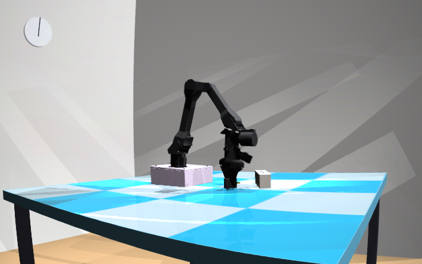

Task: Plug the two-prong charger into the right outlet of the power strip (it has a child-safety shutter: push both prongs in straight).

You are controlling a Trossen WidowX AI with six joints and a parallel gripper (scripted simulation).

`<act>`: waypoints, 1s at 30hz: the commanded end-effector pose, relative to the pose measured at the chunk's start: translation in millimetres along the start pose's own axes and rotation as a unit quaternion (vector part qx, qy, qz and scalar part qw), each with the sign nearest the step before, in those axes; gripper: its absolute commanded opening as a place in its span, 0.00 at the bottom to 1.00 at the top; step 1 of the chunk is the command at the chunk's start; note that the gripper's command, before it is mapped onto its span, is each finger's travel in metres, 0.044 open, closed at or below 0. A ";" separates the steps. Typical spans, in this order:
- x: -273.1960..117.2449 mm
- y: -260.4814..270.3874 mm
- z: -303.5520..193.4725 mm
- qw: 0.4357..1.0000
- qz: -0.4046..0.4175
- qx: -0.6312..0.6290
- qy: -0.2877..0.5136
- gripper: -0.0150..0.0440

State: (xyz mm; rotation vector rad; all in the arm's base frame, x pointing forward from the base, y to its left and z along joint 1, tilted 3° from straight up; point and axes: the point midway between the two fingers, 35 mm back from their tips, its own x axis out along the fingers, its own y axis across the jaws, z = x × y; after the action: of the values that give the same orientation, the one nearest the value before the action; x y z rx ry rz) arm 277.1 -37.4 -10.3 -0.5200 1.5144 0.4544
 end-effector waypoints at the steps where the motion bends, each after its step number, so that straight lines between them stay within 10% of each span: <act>1: 6.7 -0.2 -0.4 1.000 -0.002 -0.001 0.001 1.00; 4: 9.0 -0.1 -0.4 1.000 -0.002 -0.001 0.001 1.00; 16: 5.9 0.4 -0.1 1.000 0.000 0.000 0.000 0.47; 30: -17.0 0.0 -1.4 1.000 -0.001 -0.001 0.001 0.25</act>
State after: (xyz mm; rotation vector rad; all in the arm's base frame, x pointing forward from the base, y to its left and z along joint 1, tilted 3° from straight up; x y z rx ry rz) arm 272.8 -36.9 -7.2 -0.5162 1.5296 0.4611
